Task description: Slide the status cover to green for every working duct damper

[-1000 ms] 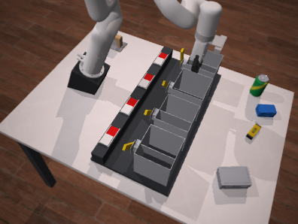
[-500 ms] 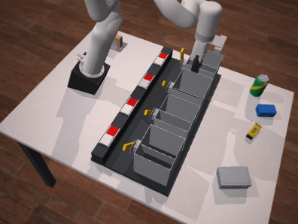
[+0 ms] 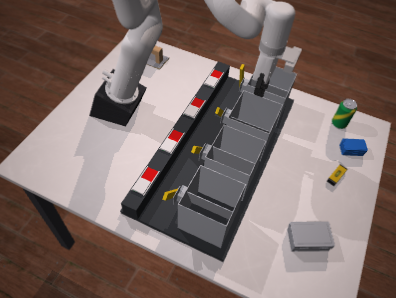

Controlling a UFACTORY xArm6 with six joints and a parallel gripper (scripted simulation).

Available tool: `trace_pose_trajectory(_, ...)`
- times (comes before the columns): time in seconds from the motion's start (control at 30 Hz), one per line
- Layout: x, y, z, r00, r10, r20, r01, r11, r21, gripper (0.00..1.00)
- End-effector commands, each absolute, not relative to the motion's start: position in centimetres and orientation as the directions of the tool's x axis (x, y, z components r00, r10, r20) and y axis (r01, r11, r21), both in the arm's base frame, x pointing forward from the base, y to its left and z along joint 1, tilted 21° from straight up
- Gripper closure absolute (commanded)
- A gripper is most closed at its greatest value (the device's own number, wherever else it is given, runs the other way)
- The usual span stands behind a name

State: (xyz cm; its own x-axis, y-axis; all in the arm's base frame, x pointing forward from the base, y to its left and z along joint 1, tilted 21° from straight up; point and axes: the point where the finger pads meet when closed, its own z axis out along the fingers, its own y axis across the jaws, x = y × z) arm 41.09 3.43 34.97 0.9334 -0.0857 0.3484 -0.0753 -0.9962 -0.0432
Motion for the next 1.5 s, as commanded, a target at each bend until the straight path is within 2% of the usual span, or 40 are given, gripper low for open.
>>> trace_pose_trajectory(0.0,41.1,3.4,35.2,0.932,-0.086,0.353,-0.075,-0.996,-0.044,0.61)
trace_pose_trajectory(0.47,41.2,3.5,35.2,0.932,-0.086,0.352,-0.075,-0.996,-0.044,0.61)
trace_pose_trajectory(1.17,42.6,21.2,36.0,0.933,-0.085,0.35,-0.074,-0.996,-0.044,0.61)
trace_pose_trajectory(1.47,42.5,21.9,36.0,0.932,-0.085,0.351,-0.074,-0.996,-0.045,0.61)
